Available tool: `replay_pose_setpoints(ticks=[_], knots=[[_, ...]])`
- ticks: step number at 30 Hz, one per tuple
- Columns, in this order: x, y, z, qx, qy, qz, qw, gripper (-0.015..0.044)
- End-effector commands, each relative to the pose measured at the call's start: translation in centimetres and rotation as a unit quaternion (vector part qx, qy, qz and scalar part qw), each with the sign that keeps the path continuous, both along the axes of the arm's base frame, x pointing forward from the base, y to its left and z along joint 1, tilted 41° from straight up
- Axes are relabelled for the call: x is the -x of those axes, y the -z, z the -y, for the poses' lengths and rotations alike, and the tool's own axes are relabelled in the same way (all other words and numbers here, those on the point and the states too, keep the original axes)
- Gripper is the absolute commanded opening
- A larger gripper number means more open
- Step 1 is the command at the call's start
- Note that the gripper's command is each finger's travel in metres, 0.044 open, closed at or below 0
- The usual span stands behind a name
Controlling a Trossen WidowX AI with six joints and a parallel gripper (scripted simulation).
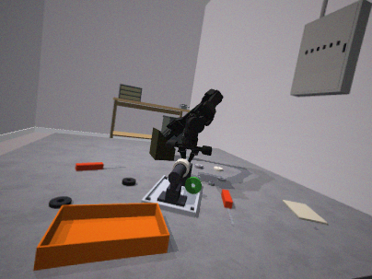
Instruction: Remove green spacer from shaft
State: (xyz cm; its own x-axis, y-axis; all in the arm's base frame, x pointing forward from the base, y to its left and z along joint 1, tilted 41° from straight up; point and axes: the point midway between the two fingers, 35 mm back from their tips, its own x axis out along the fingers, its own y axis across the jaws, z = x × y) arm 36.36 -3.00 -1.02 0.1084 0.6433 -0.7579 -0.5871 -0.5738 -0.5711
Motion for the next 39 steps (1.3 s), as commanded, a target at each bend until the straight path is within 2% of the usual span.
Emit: replay_pose_setpoints(ticks=[1,39], knots=[[0.06,-0.02,0.01,0.001,0.001,-0.001,1.000,0.0000],[-0.19,0.07,0.19,0.001,0.001,-0.001,1.000,0.0000]])
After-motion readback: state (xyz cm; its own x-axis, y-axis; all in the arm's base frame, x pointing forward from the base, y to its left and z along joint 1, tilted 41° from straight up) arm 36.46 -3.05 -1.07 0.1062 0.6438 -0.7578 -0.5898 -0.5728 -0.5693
